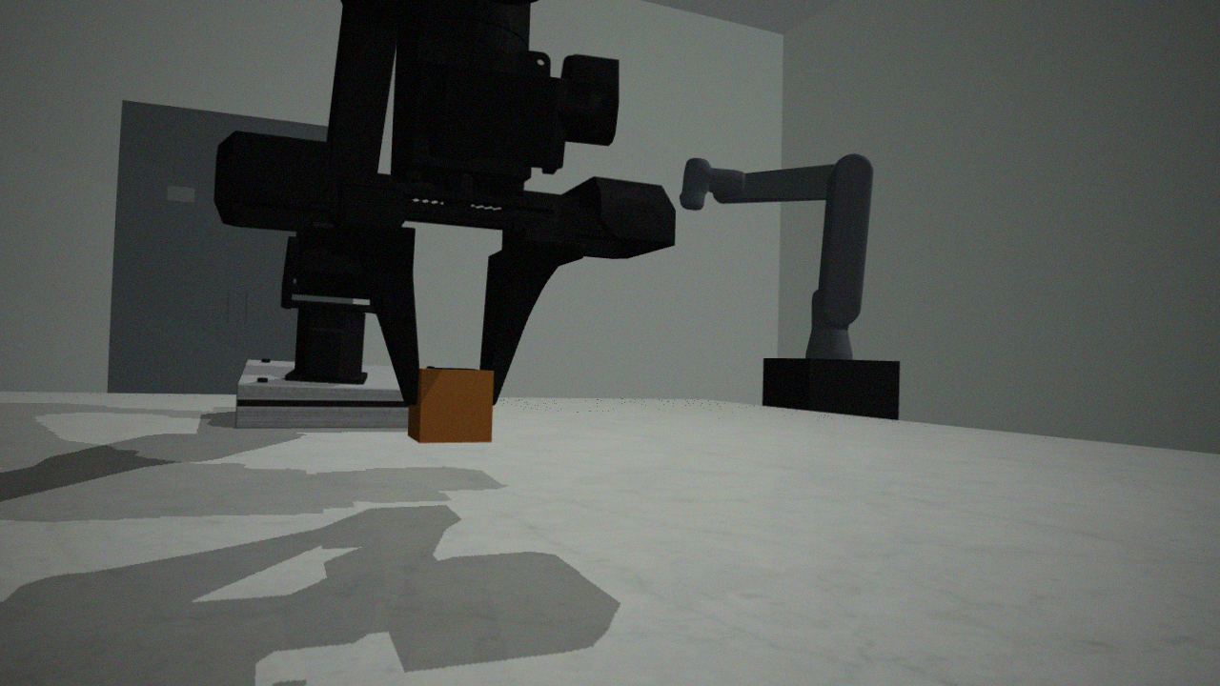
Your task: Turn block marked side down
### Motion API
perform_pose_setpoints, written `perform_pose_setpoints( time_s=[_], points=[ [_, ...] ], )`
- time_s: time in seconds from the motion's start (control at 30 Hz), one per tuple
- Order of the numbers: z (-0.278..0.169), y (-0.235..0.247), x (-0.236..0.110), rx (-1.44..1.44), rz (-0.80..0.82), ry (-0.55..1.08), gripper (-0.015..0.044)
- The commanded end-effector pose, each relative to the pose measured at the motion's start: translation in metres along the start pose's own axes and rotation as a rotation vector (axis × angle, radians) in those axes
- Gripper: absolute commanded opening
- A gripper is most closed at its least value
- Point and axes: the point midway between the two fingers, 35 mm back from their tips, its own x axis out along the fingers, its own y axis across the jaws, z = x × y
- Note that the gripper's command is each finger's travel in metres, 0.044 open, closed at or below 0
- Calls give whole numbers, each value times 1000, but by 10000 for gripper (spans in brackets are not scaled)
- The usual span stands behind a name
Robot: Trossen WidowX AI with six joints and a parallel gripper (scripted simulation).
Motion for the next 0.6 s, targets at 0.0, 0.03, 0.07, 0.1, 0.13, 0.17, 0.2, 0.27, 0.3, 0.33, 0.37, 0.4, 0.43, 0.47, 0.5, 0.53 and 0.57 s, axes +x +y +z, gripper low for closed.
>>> perform_pose_setpoints(
  time_s=[0.0,0.03,0.07,0.1,0.13,0.17,0.2,0.27,0.3,0.33,0.37,0.4,0.43,0.47,0.5,0.53,0.57],
  points=[
    [1,0,-2,0,1,-17,0],
    [1,0,-1,-1,1,-31,0],
    [2,0,0,-1,1,-46,0],
    [2,0,0,-1,0,-60,0],
    [2,0,1,-1,0,-75,0],
    [3,0,2,-2,0,-89,0],
    [3,0,2,-2,0,-104,0],
    [3,0,3,-2,0,-132,0],
    [3,0,4,-2,0,-147,0],
    [3,0,4,-2,-1,-161,0],
    [4,0,5,-2,-1,-176,0],
    [4,0,5,-3,-1,-190,0],
    [4,0,6,-3,-1,-204,0],
    [4,0,6,-3,-1,-219,0],
    [4,0,6,-3,-1,-233,0],
    [3,0,7,-3,-1,-248,0],
    [3,0,7,-3,-1,-262,0]
  ],
)
